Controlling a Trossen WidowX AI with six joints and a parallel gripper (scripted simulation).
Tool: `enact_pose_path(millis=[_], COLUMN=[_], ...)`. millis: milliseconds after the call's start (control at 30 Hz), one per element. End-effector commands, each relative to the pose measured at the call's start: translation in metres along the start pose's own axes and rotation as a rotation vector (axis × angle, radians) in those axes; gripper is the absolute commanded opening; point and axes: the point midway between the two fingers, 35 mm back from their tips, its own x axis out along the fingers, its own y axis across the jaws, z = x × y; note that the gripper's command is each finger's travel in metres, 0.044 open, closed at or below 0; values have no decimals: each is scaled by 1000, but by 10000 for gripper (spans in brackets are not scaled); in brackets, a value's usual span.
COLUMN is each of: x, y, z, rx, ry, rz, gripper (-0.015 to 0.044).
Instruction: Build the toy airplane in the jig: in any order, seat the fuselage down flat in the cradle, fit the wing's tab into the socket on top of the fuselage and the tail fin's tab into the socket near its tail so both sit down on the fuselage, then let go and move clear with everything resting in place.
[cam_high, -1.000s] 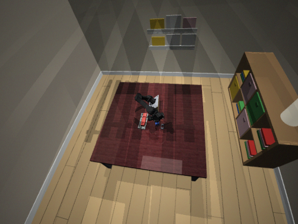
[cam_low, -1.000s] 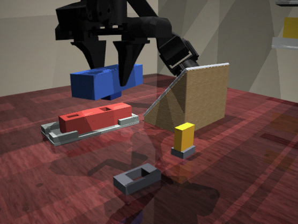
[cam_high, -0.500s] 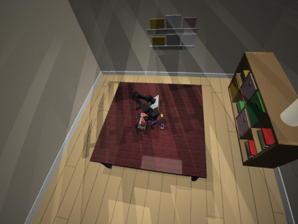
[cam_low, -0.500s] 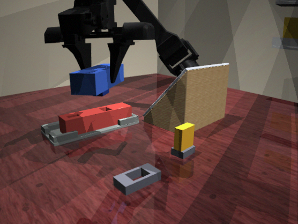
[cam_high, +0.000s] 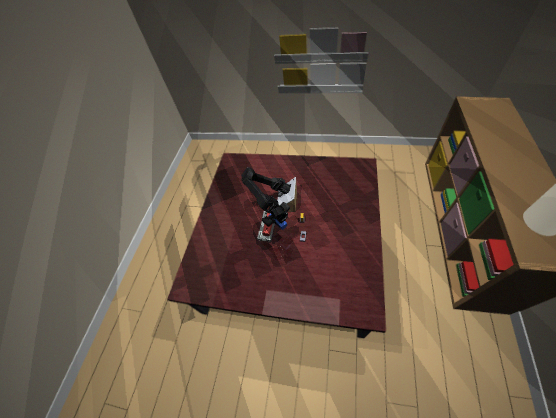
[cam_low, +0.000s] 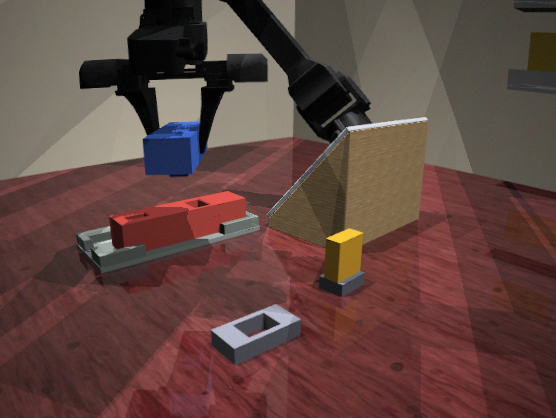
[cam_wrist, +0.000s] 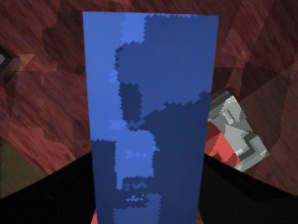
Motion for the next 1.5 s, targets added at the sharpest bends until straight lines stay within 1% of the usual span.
enact_pose_path(millis=[0,933,1100,1333,1367,1467], x=[1,27,30,30,30,30], y=[-3,-3,-1,-1,-1,-1], z=[-13,-99,-109,-109,-109,-109], rx=[-72,-598,-663,-663,-663,-663], ry=[-4,19,23,23,23,23], rz=[-7,-12,-12,-12,-12,-12], gripper=[0,0,0,184,195,195])
